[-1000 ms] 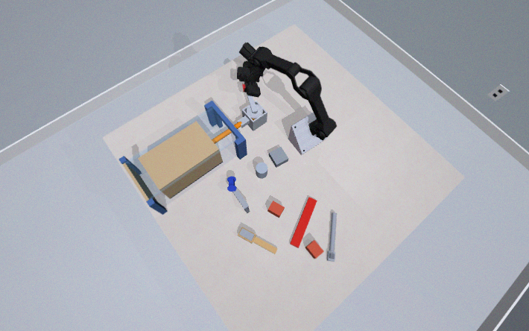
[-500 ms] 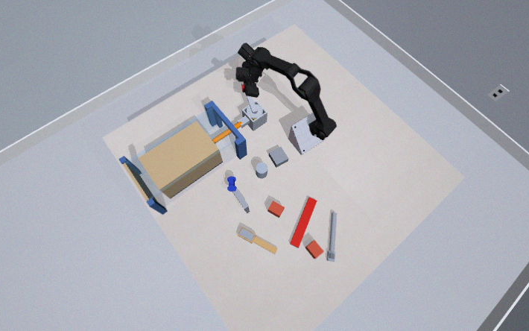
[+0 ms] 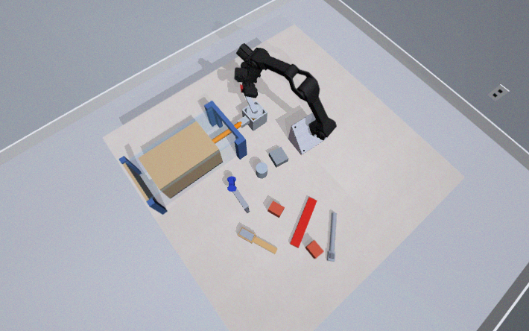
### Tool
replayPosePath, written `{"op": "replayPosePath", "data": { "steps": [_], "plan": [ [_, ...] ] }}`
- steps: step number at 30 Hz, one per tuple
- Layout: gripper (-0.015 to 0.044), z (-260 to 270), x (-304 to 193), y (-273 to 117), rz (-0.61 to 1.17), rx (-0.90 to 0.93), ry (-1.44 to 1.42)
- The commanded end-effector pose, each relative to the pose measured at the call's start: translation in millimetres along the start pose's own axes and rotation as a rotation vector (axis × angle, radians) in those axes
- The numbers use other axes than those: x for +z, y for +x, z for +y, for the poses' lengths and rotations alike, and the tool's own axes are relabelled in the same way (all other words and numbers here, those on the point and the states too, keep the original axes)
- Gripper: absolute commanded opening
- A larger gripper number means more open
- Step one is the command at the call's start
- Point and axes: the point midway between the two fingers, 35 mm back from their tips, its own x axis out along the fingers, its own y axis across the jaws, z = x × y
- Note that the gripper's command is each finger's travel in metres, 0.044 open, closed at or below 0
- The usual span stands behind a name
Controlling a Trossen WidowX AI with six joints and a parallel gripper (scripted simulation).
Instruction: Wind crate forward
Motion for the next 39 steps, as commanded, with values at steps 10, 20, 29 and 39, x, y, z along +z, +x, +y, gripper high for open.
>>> {"op": "replayPosePath", "data": {
  "steps": [10,20,29,39],
  "plan": [
    [0.0,22,28,14,-0.017,0.019,-0.048],
    [0.0,32,37,18,-0.017,0.02,-0.048],
    [0.0,41,44,21,-0.017,0.021,-0.048],
    [0.0,51,49,24,-0.018,0.022,-0.048]
  ]
}}
